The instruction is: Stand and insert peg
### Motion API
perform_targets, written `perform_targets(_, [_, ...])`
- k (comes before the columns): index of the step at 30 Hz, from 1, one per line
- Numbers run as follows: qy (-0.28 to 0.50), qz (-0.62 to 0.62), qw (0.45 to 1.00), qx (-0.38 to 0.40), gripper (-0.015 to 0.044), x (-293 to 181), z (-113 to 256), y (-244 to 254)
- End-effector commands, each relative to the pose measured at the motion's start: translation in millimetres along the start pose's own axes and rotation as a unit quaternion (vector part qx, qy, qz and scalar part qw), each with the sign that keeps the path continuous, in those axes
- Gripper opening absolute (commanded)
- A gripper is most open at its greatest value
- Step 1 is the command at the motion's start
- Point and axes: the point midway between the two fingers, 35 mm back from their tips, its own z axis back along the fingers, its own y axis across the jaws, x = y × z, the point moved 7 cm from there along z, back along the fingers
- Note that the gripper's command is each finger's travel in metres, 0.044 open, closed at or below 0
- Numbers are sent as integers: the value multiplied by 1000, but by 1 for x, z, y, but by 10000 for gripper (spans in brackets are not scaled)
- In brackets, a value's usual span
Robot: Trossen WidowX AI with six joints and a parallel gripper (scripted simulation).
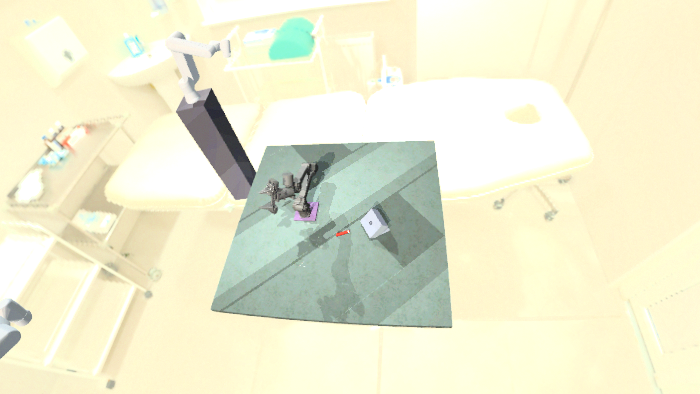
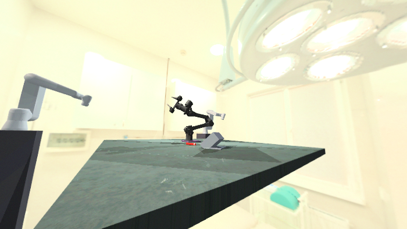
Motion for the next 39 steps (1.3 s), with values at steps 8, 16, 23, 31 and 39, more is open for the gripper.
perform_targets(8, [55,68,995,-47,440,-19,-9,-8])
perform_targets(16, [130,148,976,-92,440,-44,-16,-17])
perform_targets(23, [202,217,947,-120,440,-67,-18,-26])
perform_targets(31, [288,295,900,-138,440,-94,-16,-35])
perform_targets(39, [375,367,839,-142,440,-121,-9,-44])
